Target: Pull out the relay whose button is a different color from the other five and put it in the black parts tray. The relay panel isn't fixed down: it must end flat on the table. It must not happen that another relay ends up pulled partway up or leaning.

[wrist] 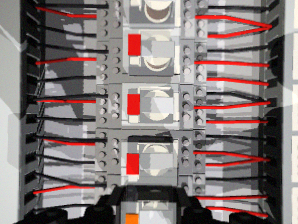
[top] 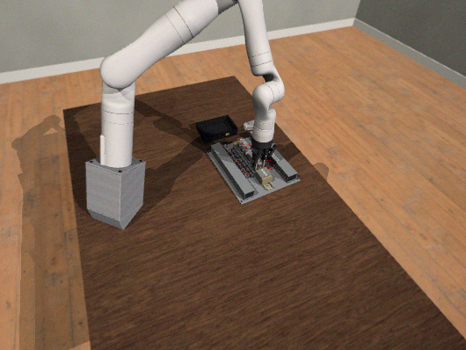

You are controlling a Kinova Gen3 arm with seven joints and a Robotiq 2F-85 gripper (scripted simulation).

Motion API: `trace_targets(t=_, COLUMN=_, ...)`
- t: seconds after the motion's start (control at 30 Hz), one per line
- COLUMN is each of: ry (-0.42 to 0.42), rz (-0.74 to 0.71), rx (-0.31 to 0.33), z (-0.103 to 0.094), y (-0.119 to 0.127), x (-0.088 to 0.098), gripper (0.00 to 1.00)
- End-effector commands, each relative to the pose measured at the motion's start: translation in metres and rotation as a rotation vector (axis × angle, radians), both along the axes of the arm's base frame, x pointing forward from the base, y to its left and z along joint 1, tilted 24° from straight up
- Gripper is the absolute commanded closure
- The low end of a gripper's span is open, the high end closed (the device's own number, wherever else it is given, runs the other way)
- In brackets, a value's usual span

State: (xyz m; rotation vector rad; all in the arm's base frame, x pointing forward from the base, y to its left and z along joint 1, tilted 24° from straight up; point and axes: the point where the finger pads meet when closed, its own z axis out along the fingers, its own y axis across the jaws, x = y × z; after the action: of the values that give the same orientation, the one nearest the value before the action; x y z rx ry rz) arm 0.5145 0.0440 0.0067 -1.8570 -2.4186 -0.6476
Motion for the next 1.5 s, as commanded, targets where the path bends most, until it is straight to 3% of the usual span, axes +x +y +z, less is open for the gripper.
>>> trace_targets(t=0.0, ry=-0.002, rz=-0.001, rx=0.0, z=0.0007, y=-0.0004, x=0.0005, gripper=1.0)
trace_targets(t=1.47, ry=0.018, rz=0.005, rx=-0.006, z=0.001, y=-0.0003, x=0.0011, gripper=1.0)
